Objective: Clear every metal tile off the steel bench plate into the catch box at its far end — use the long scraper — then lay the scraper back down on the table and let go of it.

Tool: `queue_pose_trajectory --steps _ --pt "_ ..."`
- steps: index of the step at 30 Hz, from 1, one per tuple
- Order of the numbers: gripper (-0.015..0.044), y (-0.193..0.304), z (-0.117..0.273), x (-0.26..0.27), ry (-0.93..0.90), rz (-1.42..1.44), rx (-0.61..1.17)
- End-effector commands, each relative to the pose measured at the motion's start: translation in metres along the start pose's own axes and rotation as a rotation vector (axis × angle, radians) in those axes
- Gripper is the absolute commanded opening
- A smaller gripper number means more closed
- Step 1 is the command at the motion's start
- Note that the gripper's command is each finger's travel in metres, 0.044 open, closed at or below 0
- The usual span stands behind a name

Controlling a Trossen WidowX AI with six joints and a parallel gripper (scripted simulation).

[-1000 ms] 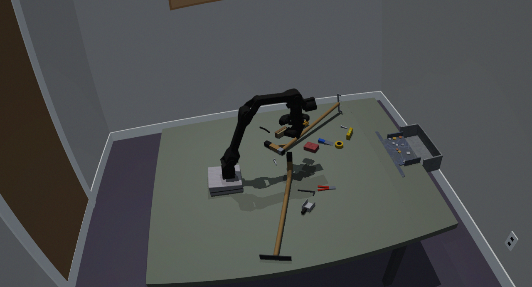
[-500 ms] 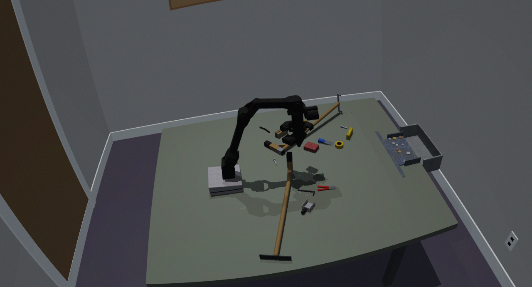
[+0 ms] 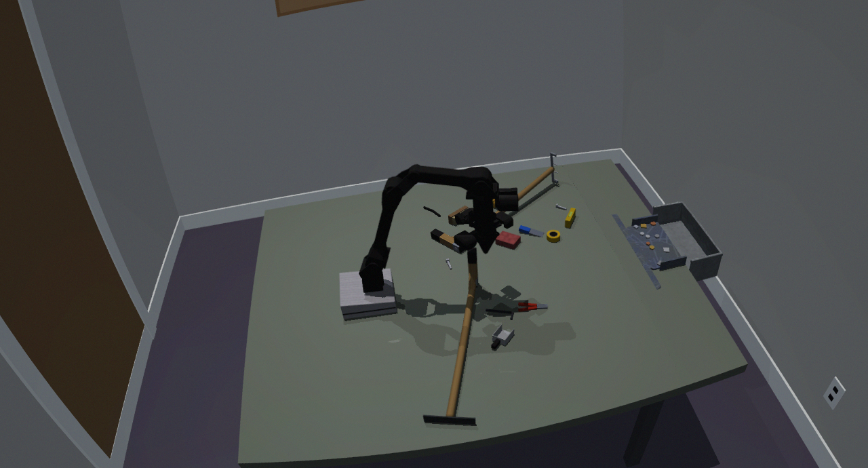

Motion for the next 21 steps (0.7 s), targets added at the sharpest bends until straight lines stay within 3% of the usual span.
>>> queue_pose_trajectory --steps 1,21 --pt "0.0000 0.012 -0.001 0.014 -0.002 -0.064 -0.003" --pt "0.0000 0.056 -0.003 0.086 -0.010 -0.338 0.003"
Point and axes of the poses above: the point midway between the two fingers, 35 mm back from their tips, its own z axis back along the fingers, its own x axis across the jaws, y = z × x, the point moved 10 cm from there along z, back along the fingers, and after that the axes turned 4 degrees about -z, right-handed, at the moved point
